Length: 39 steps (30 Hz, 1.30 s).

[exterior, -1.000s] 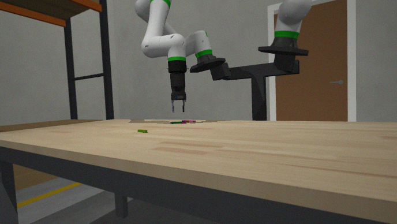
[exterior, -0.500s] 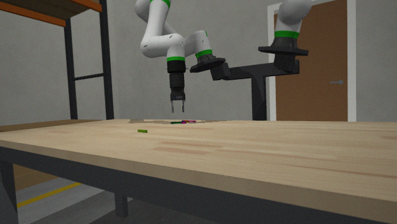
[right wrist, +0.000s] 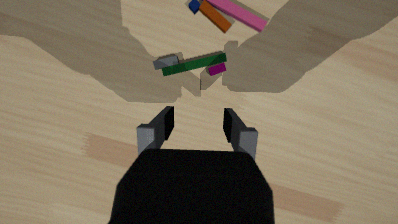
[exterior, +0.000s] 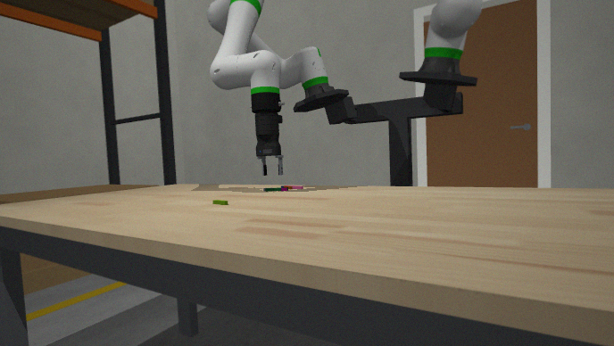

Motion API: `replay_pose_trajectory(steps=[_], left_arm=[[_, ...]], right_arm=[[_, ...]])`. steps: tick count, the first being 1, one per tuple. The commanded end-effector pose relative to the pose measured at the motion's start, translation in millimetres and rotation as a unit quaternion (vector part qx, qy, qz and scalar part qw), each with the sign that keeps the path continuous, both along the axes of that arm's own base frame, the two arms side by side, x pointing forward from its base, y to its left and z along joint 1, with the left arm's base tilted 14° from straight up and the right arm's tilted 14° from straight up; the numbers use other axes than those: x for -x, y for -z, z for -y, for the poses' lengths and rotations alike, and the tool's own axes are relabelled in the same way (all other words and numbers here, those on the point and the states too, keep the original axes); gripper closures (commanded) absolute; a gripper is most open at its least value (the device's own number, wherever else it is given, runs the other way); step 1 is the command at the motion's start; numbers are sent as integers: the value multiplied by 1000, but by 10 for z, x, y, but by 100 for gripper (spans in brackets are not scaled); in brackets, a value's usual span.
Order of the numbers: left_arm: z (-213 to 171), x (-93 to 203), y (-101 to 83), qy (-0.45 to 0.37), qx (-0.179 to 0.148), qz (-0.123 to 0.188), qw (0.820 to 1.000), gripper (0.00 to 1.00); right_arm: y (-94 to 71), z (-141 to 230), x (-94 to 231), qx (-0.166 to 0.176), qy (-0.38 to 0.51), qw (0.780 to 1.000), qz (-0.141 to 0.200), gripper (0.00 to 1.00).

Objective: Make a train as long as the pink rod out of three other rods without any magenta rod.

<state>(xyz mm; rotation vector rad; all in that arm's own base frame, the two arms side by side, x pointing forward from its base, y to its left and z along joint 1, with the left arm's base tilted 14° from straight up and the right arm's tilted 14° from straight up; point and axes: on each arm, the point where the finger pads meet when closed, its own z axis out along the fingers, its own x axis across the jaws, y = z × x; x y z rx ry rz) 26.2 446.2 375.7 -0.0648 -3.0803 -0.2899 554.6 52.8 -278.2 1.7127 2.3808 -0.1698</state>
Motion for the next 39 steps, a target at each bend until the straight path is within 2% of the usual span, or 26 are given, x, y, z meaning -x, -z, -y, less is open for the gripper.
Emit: replay_pose_trajectory(steps=[1, 11, 13, 14, 20, 28, 30, 31, 39], left_arm=[[-1, -1, -9, 0, -1, 0, 1000, 0], [-1, -1, -9, 0, -1, 0, 1000, 0], [-1, -1, -9, 0, -1, 0, 1000, 0], [-1, -1, -9, 0, -1, 0, 1000, 0], [-1, -1, -9, 0, -1, 0, 1000, 0], [-1, -1, -9, 0, -1, 0, 1000, 0], [-1, -1, -9, 0, -1, 0, 1000, 0], [-1, -1, -9, 0, -1, 0, 1000, 0], [-1, -1, -9, 0, -1, 0, 1000, 0]], right_arm=[[2, -43, -113, 2, 81, 996, 21, 0], [11, -123, -324, -12, 224, 973, 53, 0], [11, -123, -324, -12, 224, 973, 53, 0], [12, -147, -388, -16, 264, 962, 63, 0], [14, -192, -516, -24, 341, 936, 81, 0], [11, -254, -704, -35, 446, 888, 105, 0], [11, -254, -704, -35, 446, 888, 105, 0], [9, -275, -775, -39, 483, 867, 113, 0], [0, -326, -962, -49, 575, 805, 134, 0]])
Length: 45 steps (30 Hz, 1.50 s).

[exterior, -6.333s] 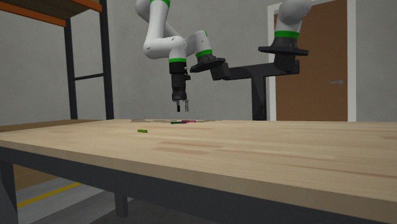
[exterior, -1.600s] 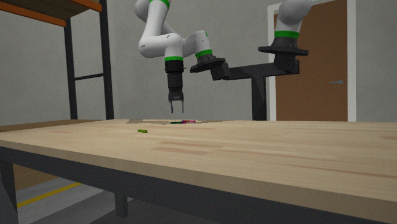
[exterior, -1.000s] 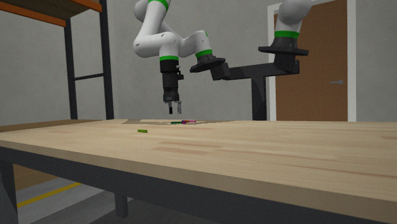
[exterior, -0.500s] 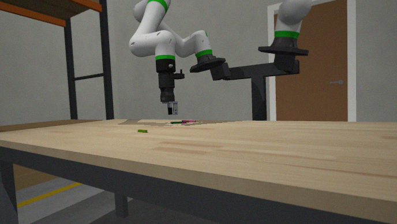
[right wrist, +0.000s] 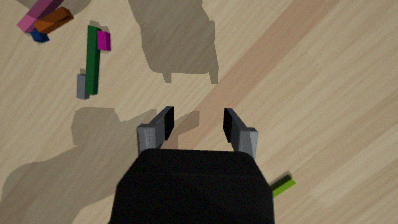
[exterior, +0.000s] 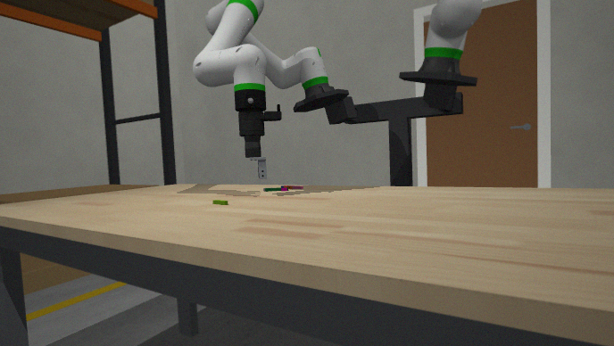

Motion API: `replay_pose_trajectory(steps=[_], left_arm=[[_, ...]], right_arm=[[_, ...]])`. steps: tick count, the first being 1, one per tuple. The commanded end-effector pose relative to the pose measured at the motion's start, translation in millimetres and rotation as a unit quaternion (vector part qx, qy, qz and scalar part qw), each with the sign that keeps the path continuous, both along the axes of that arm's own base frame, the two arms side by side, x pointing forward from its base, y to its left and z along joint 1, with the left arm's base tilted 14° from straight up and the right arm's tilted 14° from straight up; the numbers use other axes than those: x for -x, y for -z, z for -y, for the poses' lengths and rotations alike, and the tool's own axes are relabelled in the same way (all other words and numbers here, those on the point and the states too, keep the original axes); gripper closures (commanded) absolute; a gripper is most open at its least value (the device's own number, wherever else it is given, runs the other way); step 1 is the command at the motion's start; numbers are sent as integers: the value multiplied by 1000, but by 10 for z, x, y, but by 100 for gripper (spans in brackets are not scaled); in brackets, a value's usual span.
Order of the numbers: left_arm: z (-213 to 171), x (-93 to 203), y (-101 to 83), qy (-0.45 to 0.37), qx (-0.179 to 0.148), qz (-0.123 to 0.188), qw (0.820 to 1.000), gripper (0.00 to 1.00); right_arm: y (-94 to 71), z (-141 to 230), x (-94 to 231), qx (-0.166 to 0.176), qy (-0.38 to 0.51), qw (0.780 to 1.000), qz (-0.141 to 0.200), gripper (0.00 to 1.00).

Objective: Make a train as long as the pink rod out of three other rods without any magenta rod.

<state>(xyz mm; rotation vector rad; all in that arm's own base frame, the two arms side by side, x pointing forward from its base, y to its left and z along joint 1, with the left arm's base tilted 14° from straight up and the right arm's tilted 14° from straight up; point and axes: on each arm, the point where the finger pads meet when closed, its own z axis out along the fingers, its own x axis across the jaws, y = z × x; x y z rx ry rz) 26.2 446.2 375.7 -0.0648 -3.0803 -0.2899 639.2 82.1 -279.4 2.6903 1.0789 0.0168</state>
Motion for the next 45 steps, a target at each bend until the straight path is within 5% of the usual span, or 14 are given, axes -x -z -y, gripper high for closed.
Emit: replay_pose_trajectory(steps=[1, 8, 25, 40, 42, 45], left_arm=[[-1, -1, -9, 0, -1, 0, 1000, 0], [-1, -1, -9, 0, -1, 0, 1000, 0], [-1, -1, -9, 0, -1, 0, 1000, 0], [-1, -1, -9, 0, -1, 0, 1000, 0], [-1, -1, -9, 0, -1, 0, 1000, 0], [-1, -1, -9, 0, -1, 0, 1000, 0]], right_arm=[[-14, -41, -141, -1, 81, 996, 20, 0], [-23, -69, -266, -9, 153, 988, 36, 0], [-71, -134, -678, -35, 381, 919, 88, 0], [-142, -149, -1066, -60, 587, 796, 133, 0], [-142, -149, -1066, -60, 587, 796, 133, 0], [-161, -146, -1147, -65, 629, 761, 142, 0]])
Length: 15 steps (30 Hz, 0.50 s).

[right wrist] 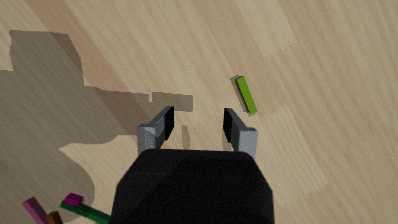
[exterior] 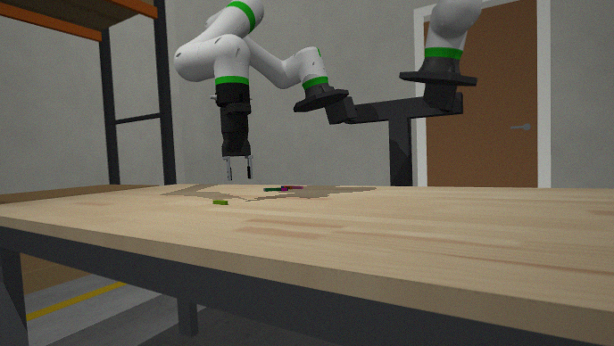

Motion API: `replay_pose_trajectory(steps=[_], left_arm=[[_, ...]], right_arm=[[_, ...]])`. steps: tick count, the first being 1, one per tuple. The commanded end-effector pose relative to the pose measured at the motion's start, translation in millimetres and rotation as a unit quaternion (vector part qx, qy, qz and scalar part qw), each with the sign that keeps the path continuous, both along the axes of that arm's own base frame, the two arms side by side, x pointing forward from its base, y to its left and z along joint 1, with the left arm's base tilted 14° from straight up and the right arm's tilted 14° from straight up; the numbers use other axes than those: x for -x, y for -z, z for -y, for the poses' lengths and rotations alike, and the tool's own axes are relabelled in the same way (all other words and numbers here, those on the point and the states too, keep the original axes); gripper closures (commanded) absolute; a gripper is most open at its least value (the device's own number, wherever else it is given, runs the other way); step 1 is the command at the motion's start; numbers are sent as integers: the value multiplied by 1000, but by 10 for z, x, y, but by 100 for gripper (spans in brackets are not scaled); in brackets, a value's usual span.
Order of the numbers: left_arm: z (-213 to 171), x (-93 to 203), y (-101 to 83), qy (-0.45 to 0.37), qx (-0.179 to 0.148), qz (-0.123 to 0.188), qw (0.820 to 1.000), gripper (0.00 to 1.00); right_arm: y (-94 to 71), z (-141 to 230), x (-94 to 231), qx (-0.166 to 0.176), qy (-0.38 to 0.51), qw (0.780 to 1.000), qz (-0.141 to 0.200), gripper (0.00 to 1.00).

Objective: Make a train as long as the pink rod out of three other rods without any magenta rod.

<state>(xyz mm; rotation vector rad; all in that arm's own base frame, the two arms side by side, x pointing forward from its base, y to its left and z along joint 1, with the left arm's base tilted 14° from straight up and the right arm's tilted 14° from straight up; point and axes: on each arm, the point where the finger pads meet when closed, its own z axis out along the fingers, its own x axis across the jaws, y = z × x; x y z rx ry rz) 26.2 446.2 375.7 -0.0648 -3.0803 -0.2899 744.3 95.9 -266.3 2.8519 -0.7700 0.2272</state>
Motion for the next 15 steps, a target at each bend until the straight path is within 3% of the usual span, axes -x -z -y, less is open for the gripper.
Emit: replay_pose_trajectory(steps=[1, 15], left_arm=[[-1, -1, -9, 0, -1, 0, 1000, 0], [-1, -1, -9, 0, -1, 0, 1000, 0]], right_arm=[[-34, -7, -113, -3, 71, 997, 16, 0], [-43, -5, -150, -6, 96, 995, 21, 0]])
